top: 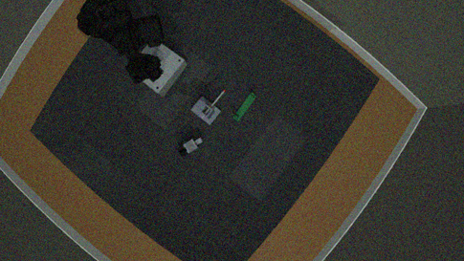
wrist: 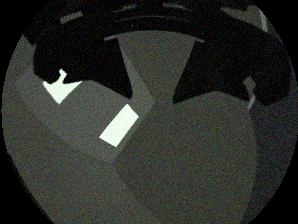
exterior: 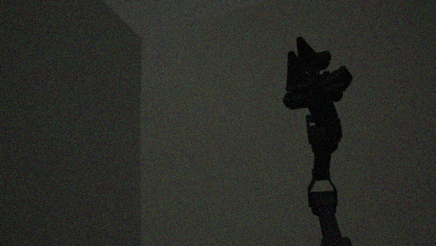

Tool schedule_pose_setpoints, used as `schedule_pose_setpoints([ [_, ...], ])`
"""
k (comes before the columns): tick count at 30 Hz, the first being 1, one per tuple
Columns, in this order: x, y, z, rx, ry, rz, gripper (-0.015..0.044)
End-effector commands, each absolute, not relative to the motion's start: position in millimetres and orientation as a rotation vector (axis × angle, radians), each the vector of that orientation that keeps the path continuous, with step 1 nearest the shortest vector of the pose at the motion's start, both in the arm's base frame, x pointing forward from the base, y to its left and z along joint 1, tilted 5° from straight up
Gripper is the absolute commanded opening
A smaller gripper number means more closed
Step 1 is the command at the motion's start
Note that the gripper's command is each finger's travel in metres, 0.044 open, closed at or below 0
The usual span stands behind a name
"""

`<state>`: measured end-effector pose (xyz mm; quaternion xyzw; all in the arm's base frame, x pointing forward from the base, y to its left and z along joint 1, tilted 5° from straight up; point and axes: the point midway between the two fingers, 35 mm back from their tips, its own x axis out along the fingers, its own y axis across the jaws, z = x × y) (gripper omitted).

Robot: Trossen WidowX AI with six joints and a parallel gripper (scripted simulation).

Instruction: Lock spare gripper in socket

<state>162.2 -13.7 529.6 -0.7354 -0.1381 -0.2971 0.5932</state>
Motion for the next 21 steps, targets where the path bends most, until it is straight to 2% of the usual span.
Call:
schedule_pose_setpoints([
  [1,218.2,10.2,499.1,-1.74,-0.257,-0.413,0.03],
  [11,307.8,63.1,390.1,-1.721,-0.001,0.207,0.03],
  [21,329.4,104.7,266.6,-1.577,0.37,0.759,0.03],
])
